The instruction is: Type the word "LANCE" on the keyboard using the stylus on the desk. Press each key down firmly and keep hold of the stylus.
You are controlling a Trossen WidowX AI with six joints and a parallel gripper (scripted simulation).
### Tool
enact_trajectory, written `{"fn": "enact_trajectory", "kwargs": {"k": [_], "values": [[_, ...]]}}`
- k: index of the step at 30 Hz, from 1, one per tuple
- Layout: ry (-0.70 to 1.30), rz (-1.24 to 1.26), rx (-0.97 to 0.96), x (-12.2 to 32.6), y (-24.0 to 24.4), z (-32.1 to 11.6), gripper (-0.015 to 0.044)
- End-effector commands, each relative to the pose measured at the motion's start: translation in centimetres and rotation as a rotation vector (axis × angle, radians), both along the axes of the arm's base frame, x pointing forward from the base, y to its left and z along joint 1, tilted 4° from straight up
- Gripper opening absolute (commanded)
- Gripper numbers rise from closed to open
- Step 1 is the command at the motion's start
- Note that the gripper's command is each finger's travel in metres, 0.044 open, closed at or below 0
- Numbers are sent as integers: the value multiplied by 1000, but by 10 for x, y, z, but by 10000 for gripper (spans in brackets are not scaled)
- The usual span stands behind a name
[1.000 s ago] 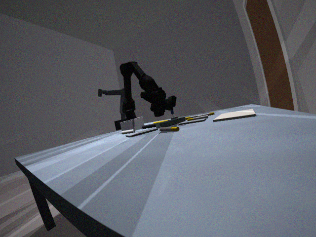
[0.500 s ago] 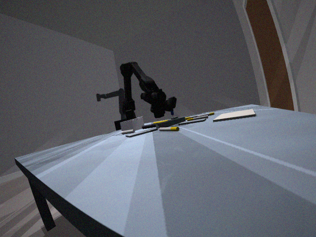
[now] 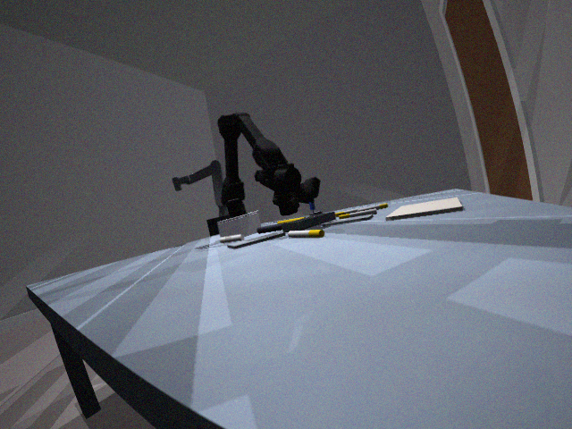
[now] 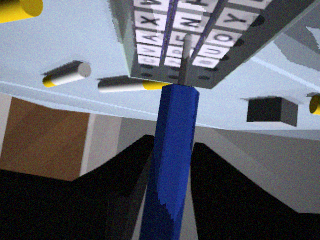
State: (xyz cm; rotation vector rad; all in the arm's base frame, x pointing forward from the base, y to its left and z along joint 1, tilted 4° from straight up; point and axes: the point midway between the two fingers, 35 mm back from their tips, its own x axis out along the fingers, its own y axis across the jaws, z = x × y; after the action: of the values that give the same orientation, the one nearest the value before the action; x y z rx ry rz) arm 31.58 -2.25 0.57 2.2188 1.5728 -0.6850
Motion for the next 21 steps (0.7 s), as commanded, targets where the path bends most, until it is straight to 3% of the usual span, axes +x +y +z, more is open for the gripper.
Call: {"fn": "enact_trajectory", "kwargs": {"k": [1, 21], "values": [[-5, 4, -5, 0, 0, -2, 81], [-5, 4, -5, 0, -1, -10, 81]]}}
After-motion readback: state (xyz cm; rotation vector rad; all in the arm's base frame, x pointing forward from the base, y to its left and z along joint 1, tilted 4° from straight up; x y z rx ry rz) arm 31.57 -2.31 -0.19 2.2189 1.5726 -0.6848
